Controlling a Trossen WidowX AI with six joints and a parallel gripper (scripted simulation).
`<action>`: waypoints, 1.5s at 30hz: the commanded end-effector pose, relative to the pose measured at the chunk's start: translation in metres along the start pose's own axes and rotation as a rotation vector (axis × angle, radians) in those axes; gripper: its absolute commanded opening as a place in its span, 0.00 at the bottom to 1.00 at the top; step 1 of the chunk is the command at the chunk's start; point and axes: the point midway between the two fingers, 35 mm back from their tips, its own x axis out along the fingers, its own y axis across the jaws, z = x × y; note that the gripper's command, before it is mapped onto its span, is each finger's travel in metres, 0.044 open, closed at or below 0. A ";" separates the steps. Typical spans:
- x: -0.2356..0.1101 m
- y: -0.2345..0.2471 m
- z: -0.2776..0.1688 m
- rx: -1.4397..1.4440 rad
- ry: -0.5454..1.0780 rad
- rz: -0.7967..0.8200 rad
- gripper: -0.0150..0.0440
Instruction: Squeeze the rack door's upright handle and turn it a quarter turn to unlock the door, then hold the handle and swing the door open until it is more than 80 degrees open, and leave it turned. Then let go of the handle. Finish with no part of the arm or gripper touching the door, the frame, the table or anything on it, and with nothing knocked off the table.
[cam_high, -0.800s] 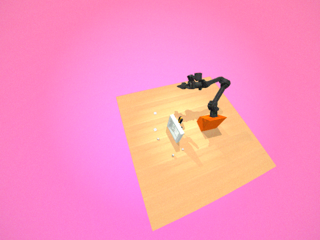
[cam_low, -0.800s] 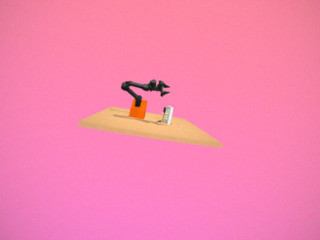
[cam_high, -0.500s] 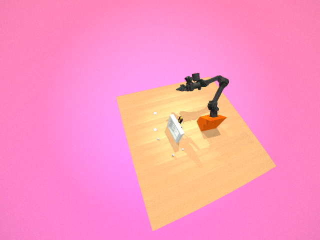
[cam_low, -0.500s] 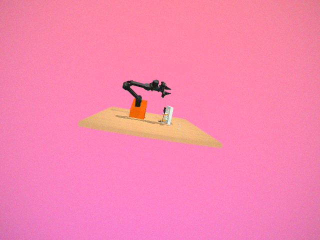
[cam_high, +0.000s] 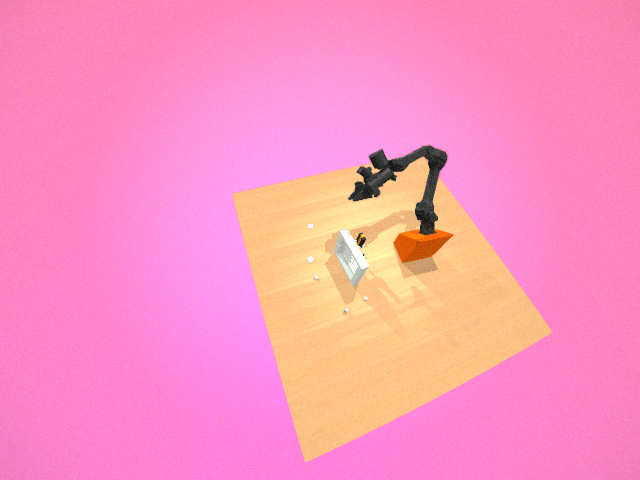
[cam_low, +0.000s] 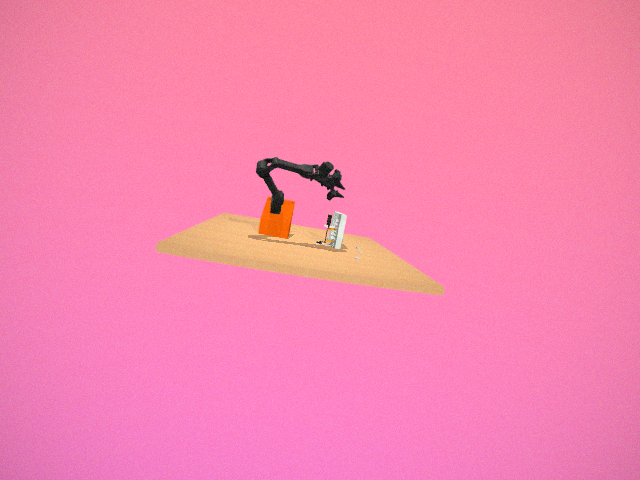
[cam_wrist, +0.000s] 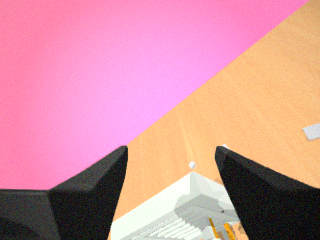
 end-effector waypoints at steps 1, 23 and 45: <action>0.011 0.002 -0.011 -0.004 0.088 -0.032 0.76; 0.046 0.008 -0.086 -0.164 0.598 -0.259 0.76; 0.049 0.009 -0.133 -0.482 0.984 -0.516 0.76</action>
